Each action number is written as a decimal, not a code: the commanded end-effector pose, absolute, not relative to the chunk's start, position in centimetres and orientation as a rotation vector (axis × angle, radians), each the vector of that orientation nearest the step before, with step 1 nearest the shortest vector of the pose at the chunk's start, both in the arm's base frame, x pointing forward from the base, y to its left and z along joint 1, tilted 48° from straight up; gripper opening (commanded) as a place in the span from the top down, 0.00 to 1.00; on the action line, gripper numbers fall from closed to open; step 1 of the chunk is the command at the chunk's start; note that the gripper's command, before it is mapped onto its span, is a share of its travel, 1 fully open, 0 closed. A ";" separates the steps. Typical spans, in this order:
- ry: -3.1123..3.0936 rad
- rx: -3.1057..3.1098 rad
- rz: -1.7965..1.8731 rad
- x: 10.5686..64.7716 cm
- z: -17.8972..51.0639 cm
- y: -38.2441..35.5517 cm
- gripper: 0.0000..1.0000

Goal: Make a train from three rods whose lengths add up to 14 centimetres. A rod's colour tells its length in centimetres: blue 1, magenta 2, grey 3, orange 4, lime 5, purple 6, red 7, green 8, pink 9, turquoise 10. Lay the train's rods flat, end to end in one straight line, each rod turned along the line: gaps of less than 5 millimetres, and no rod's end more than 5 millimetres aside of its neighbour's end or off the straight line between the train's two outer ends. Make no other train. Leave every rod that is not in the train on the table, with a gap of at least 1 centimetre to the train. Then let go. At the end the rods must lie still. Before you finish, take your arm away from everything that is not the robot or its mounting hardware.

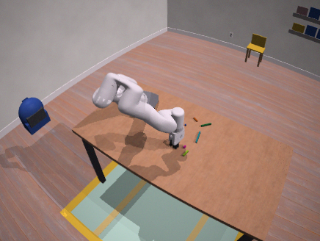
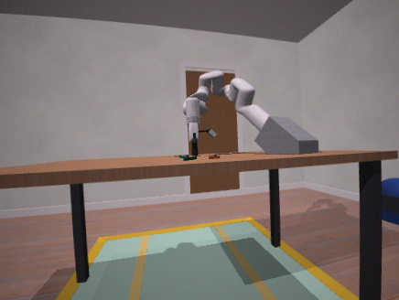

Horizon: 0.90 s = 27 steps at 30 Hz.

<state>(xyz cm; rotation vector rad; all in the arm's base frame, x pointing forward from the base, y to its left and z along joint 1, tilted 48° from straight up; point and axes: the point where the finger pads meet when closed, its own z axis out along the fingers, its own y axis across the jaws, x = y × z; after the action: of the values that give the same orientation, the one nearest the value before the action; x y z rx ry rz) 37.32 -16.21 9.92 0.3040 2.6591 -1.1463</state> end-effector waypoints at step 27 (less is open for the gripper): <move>2.657 0.303 -1.144 36.2 16.5 -9.0 0.96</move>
<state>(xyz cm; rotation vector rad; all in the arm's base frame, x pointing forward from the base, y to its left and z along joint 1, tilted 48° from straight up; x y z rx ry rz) 36.06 -9.09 16.40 0.3034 2.6590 -1.1469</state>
